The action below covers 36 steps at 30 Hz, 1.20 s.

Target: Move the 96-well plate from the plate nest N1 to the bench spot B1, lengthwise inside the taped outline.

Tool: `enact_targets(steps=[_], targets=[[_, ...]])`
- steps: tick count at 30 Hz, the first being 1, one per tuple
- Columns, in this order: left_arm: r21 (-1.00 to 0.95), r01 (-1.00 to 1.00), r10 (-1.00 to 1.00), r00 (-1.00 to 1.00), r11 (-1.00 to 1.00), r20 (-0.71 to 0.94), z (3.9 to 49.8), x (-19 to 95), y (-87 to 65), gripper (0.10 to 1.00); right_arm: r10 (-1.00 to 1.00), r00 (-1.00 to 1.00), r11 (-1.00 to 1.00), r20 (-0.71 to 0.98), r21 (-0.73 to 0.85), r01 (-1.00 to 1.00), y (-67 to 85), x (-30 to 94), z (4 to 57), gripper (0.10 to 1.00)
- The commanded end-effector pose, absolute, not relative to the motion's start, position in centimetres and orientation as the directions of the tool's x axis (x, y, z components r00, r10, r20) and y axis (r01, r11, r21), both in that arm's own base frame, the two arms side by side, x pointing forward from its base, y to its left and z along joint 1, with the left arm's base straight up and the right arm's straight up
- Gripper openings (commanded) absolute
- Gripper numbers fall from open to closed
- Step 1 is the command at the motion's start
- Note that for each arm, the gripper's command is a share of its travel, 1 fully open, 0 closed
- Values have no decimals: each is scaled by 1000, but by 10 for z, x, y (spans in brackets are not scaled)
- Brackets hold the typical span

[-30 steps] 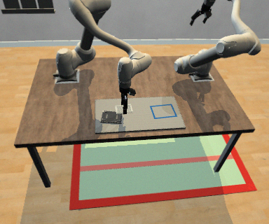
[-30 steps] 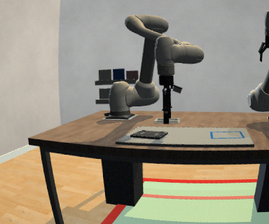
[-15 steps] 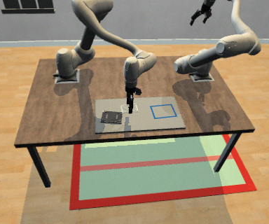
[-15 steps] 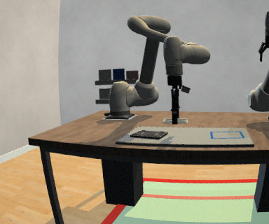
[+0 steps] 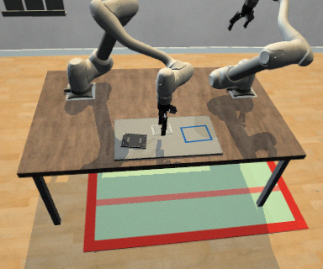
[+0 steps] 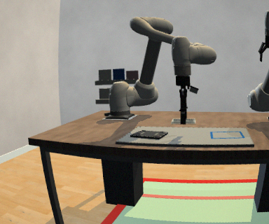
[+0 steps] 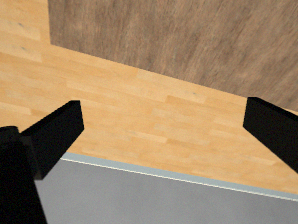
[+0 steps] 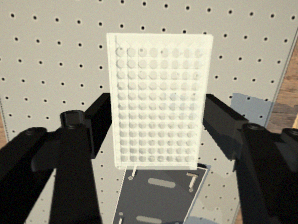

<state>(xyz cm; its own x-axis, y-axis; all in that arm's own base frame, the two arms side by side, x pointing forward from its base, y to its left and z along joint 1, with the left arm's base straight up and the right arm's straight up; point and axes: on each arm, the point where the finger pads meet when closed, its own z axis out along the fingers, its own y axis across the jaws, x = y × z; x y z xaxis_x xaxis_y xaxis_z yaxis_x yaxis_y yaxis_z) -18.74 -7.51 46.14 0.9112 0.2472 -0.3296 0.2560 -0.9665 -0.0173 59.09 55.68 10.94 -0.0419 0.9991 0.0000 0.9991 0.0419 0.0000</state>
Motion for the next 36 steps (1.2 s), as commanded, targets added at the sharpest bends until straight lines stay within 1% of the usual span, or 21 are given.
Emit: enact_targets(steps=[1, 36], targets=[[-18, 256, 247, 911, -967, -330, 462, -188, -75, 1000, 999, -42, 42, 1, 1, 999, 568, 591, 111, 605], [-18, 256, 247, 911, -967, -330, 462, -188, -75, 1000, 999, -42, 42, 2, 1, 999, 671, 583, 108, 605]])
